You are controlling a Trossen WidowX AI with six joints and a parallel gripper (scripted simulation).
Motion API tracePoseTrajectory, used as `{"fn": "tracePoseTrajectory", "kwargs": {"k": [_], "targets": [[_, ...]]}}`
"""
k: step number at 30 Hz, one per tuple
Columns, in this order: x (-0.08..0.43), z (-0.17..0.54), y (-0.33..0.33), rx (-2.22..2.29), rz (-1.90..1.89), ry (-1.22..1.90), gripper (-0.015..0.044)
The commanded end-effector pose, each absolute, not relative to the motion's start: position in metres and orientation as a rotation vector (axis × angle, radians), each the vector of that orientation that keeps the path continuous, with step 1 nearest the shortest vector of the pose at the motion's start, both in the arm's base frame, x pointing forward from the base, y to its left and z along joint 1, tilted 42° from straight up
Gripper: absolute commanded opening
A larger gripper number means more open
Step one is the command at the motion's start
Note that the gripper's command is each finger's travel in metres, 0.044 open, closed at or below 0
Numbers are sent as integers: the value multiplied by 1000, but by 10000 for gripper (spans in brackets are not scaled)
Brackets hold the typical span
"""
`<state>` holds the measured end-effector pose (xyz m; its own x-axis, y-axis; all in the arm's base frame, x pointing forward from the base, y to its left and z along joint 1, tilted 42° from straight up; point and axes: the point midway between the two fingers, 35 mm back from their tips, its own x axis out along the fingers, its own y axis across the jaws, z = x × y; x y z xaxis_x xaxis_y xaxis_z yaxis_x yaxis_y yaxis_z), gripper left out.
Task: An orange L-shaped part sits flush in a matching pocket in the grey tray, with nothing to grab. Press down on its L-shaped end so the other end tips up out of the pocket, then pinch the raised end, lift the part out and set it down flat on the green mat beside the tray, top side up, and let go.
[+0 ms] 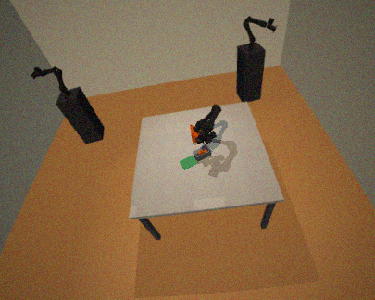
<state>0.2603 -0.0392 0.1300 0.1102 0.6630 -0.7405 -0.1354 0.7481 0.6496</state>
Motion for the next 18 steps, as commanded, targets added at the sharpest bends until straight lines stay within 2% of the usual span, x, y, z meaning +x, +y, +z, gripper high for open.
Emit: {"fn": "tracePoseTrajectory", "kwargs": {"k": [1, 11, 18], "targets": [[269, 123, -53, 726, 408, 1440, 280], [290, 95, -92, 1539, -412, 1608, 280], [291, 93, -95, 1591, -473, 1609, 280]]}}
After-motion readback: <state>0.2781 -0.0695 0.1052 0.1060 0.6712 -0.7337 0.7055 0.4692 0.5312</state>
